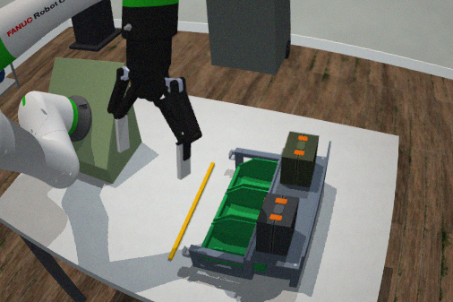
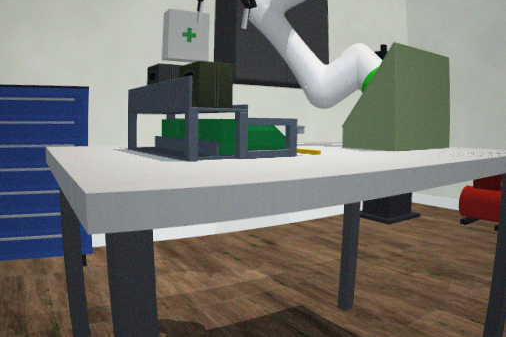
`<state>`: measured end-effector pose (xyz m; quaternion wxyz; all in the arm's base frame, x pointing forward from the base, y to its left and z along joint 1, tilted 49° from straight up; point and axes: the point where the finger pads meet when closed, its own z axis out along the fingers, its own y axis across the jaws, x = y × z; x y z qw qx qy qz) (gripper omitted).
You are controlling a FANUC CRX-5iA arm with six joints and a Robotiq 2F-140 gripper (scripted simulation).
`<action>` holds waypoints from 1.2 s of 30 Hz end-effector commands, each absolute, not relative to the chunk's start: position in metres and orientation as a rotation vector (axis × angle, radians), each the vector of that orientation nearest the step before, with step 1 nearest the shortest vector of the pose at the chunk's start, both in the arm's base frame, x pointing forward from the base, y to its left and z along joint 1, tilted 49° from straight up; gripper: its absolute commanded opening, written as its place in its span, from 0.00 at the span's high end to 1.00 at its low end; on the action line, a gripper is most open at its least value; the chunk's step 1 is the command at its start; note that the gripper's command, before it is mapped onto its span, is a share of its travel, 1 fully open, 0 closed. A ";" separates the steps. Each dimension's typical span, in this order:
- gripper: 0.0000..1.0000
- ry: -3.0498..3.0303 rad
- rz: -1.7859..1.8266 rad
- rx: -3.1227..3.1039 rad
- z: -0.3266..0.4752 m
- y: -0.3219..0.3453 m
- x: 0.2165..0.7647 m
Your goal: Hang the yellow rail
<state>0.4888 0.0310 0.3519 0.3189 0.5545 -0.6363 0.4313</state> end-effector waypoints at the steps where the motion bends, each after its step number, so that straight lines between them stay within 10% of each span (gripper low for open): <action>1: 0.00 -1.673 1.135 1.458 0.352 0.031 0.489; 36: 0.00 -1.559 0.855 1.658 0.330 0.009 0.485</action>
